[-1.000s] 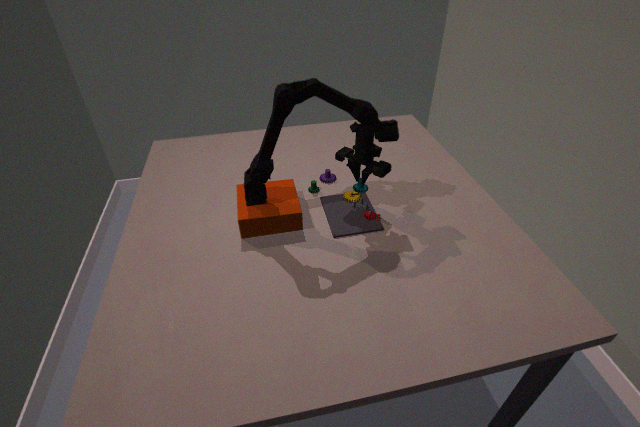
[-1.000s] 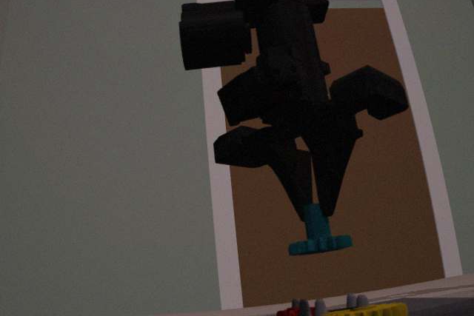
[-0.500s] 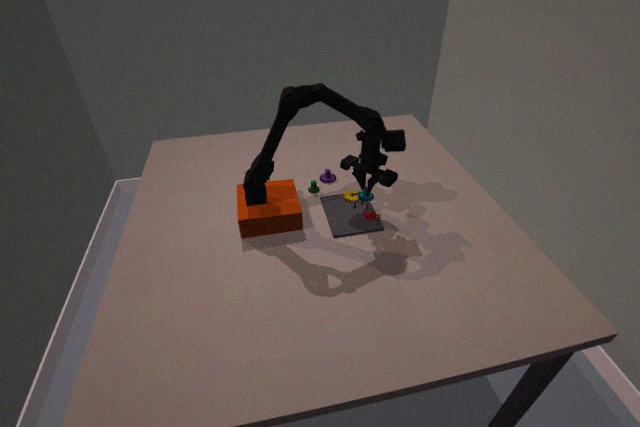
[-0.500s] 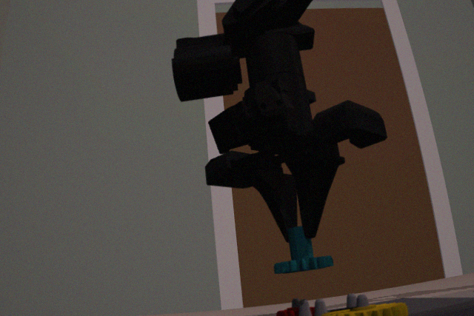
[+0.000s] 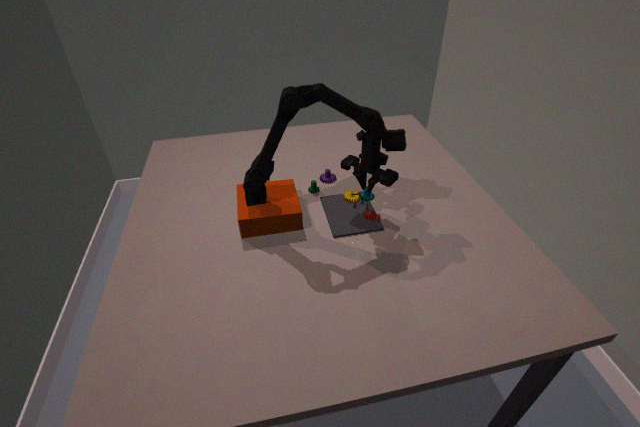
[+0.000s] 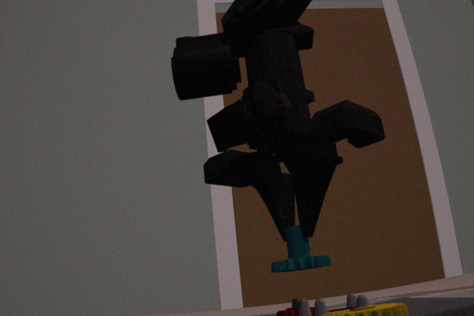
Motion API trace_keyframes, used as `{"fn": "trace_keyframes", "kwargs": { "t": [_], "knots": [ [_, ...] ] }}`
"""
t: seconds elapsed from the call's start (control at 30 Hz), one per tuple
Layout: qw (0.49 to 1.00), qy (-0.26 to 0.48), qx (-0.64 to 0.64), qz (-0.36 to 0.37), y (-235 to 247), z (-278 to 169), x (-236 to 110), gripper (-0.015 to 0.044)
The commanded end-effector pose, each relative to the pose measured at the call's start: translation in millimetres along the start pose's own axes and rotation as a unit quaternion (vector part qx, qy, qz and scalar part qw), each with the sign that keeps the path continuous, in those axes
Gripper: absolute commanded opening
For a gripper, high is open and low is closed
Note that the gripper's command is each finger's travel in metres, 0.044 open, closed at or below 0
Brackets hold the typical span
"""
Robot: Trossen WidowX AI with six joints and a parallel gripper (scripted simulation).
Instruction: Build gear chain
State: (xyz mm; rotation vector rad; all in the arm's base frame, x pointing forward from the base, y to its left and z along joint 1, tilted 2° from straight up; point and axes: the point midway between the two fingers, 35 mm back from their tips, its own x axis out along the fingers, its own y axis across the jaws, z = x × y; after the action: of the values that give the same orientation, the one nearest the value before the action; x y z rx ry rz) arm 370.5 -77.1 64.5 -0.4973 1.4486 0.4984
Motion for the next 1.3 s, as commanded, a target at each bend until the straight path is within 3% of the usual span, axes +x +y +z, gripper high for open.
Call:
{"fn": "trace_keyframes", "kwargs": {
  "t": [0.0, 0.87, 1.27],
  "knots": [
    [1.0, -0.003, -0.002, -0.001, -0.7, 1.2, -0.8, 0.0],
    [1.0, -0.003, -0.005, -0.001, -0.8, 1.4, 0.0, 0.0],
    [0.997, -0.003, -0.082, -0.001, -0.5, 1.0, 15.2, 0.0]
  ]
}}
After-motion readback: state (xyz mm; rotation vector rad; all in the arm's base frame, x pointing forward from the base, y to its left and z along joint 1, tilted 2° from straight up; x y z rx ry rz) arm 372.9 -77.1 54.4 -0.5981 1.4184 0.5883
